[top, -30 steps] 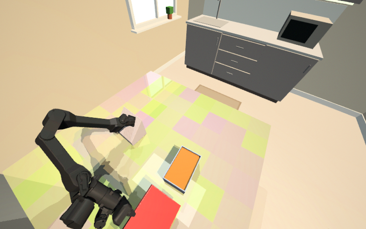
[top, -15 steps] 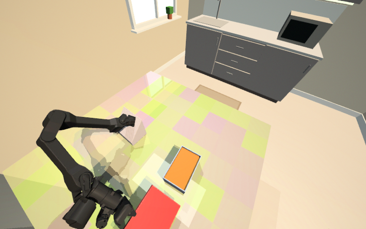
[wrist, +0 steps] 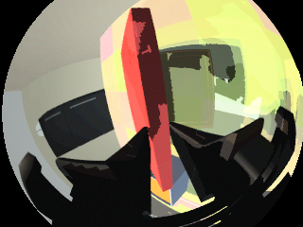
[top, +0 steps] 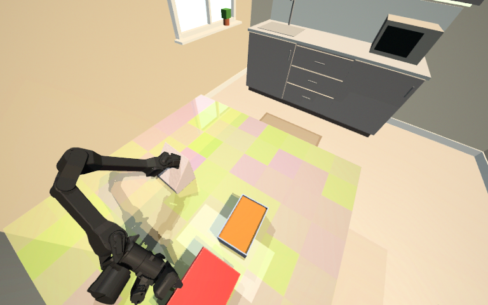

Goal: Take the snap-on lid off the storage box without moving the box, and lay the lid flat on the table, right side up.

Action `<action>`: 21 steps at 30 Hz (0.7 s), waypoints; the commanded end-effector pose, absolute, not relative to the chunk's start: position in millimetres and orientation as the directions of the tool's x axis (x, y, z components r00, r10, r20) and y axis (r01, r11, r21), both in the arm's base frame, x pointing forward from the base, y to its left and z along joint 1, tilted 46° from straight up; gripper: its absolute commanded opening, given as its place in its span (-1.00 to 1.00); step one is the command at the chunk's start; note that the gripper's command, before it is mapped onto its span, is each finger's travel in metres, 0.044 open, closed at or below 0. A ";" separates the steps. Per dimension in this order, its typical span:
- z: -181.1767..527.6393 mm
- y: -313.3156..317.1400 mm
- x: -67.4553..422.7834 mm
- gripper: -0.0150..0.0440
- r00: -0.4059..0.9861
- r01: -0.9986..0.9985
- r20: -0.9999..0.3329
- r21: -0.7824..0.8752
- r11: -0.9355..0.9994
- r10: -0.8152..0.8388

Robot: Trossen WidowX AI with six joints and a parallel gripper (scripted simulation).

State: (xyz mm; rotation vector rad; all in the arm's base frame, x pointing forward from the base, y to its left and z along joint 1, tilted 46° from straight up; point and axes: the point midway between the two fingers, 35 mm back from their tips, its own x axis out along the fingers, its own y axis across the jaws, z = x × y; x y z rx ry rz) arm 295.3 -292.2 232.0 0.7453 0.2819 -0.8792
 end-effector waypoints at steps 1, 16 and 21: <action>230.7 -291.5 298.1 -0.49 0.634 0.771 -0.507 0.474 0.425 -0.584; 222.5 -299.9 295.8 -0.49 0.634 0.771 -0.507 0.474 0.425 -0.584; 219.8 -302.7 295.1 -0.49 0.633 0.771 -0.507 0.473 0.425 -0.584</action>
